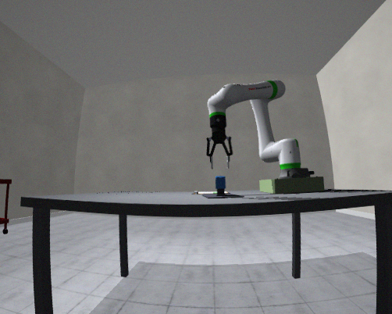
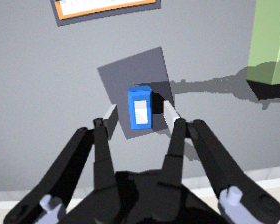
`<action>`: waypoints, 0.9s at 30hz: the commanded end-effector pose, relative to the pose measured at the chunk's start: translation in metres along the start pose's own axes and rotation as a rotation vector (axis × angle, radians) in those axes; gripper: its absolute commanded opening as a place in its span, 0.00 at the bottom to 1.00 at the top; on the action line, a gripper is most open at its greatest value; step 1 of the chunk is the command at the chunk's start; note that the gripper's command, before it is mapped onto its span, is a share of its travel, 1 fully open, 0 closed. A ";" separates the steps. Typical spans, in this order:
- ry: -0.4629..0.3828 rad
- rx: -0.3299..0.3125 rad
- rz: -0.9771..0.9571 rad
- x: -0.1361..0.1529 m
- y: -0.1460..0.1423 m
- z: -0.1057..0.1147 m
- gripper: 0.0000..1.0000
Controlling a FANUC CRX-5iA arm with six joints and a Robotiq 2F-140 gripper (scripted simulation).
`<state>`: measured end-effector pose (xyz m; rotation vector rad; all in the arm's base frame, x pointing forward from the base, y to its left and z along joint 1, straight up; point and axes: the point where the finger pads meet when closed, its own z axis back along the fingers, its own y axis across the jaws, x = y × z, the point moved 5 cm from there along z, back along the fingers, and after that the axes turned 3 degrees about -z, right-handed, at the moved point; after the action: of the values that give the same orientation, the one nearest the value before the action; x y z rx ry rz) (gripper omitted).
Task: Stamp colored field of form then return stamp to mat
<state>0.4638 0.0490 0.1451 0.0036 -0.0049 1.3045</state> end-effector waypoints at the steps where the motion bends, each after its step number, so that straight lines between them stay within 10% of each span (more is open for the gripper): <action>1: 0.006 -0.004 -0.003 0.020 0.000 -0.003 0.53; 27: 0.006 -0.004 -0.003 0.023 0.001 -0.031 0.53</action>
<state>0.4688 0.0716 0.1228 -0.0037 -0.0019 1.3015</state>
